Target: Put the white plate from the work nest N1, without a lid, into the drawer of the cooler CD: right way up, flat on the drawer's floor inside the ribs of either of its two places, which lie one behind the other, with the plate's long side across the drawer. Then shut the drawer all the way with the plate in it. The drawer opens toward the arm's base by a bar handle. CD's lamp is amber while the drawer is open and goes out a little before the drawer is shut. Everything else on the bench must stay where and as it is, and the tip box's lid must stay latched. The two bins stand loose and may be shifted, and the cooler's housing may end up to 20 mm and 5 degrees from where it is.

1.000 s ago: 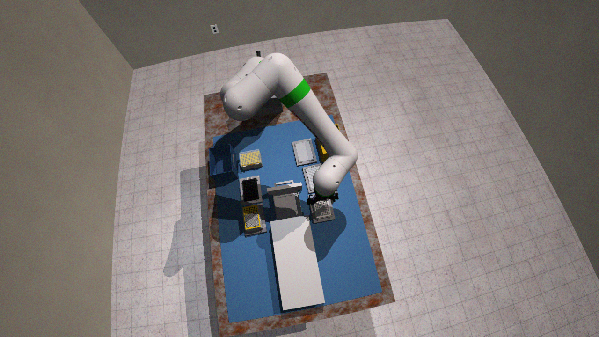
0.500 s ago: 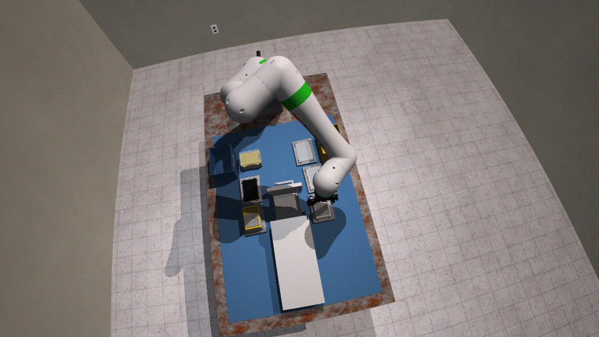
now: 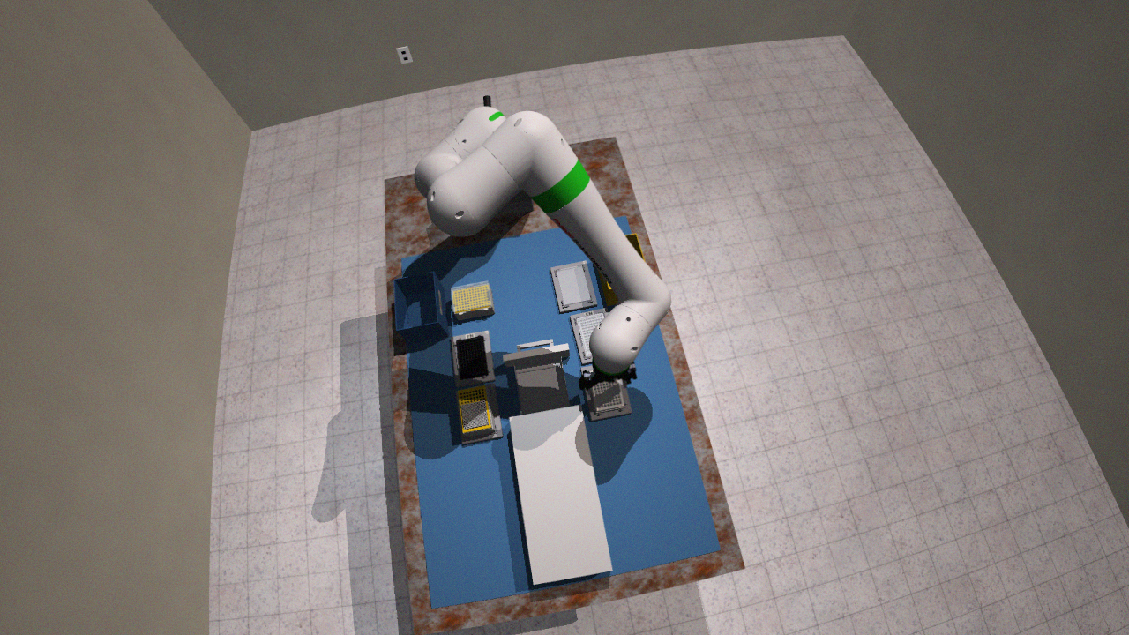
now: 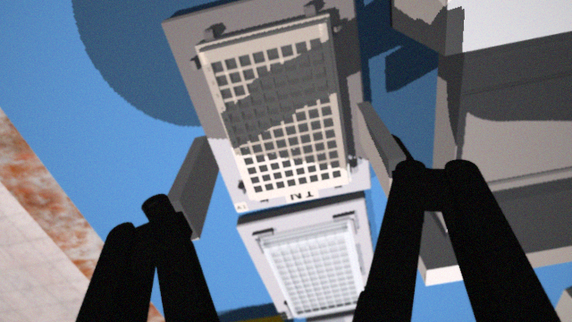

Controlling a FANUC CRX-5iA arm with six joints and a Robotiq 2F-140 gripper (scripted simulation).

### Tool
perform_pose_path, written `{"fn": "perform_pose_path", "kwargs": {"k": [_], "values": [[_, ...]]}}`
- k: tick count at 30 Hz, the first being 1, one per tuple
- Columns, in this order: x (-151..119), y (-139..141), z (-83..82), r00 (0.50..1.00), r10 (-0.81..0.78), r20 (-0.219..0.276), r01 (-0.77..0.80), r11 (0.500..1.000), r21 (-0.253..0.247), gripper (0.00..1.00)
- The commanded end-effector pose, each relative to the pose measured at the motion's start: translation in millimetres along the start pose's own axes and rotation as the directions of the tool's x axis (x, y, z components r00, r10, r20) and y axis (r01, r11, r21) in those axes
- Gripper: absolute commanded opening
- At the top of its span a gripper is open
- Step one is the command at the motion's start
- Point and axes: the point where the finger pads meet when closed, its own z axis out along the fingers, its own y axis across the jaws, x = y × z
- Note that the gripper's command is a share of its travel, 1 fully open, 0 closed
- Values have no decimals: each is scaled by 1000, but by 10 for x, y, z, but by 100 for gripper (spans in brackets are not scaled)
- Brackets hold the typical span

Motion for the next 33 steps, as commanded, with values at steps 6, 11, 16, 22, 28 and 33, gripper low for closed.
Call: {"fn": "perform_pose_path", "kwargs": {"k": [6,11,16,22,28,33], "values": [[2,-1,82,1000,0,0,0,1000,0,66],[2,-1,122,1000,0,0,0,1000,0,66],[2,-1,162,1000,0,0,0,1000,0,66],[2,-1,242,1000,0,0,0,1000,0,66],[2,-1,282,1000,0,0,0,1000,0,66],[2,-1,282,1000,0,0,0,1000,0,66]]}}
